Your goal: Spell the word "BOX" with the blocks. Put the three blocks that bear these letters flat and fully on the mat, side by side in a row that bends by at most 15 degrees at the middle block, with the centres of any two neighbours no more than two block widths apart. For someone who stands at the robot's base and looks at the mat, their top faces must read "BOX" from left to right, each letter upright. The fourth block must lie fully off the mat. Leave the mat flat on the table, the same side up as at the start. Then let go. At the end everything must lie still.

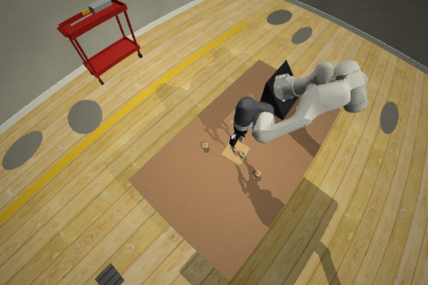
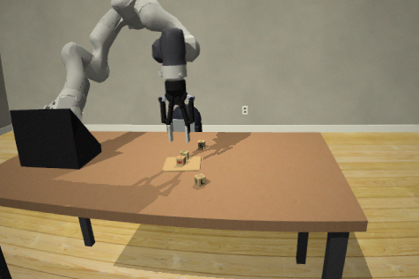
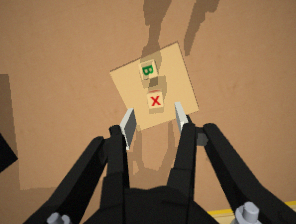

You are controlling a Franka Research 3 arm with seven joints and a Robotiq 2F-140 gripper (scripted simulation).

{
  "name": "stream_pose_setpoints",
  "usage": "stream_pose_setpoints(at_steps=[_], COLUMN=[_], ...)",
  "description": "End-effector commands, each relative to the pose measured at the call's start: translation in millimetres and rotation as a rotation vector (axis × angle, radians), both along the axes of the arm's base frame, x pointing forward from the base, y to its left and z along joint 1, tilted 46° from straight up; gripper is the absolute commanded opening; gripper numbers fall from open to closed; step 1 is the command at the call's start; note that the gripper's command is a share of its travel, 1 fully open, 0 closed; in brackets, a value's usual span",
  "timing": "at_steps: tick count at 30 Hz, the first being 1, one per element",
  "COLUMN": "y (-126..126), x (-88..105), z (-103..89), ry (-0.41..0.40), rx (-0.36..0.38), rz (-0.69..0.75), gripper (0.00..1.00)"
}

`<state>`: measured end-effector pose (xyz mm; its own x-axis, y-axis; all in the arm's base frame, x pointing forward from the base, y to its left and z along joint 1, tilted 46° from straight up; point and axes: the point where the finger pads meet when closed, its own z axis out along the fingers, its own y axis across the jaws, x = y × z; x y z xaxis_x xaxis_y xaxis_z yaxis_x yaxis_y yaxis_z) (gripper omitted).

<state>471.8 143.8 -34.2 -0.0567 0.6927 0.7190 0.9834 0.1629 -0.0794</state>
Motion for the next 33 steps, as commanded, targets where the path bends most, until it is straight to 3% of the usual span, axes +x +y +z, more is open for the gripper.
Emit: stream_pose_setpoints(at_steps=[1, 33], y=[0.1, 23.3], x=[-0.2, -5.9], z=[0.2, -22.7], ry=[0.002, 0.002], rx=[-0.001, -0.001], rz=[0.003, 0.003], gripper=[0.40, 0.40])
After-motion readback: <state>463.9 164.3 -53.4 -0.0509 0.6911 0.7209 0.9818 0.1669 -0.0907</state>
